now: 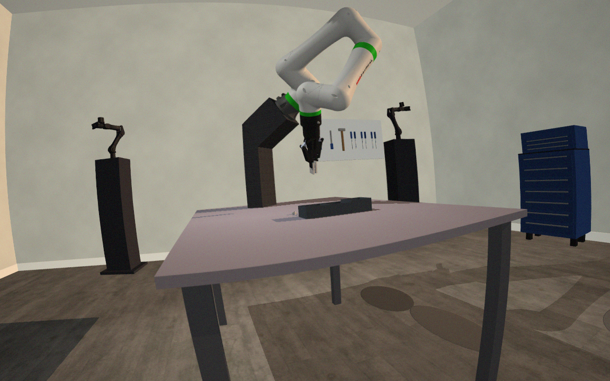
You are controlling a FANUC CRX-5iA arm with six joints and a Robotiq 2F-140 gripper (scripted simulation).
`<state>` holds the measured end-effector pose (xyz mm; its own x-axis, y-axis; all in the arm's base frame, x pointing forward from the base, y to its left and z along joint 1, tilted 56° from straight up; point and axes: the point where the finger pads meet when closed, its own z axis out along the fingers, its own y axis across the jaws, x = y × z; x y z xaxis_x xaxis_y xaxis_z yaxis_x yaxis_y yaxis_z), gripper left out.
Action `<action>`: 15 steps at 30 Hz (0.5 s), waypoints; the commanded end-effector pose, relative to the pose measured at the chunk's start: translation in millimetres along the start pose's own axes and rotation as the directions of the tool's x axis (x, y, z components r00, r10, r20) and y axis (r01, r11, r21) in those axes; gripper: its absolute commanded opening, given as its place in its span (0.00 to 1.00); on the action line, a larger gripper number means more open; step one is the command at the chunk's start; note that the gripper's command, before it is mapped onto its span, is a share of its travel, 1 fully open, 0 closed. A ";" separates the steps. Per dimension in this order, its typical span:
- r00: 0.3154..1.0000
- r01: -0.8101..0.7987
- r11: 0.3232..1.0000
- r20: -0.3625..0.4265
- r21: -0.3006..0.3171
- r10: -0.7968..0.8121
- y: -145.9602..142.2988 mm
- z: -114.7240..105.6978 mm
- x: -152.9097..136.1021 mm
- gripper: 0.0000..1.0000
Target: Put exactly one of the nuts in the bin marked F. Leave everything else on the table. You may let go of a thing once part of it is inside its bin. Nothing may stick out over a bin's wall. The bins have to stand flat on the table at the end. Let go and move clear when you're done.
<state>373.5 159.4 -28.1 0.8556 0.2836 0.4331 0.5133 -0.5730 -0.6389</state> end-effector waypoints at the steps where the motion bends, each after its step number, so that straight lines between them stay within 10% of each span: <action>1: 0.999 -0.029 0.999 -0.039 -0.026 0.028 6.0 -5.3 9.3 0.05; 15: 0.953 -0.190 0.973 -0.261 -0.129 0.152 49.6 -60.2 78.6 0.05</action>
<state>440.2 121.4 1.1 0.8807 0.0327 0.4725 0.3613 -0.6914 -0.6257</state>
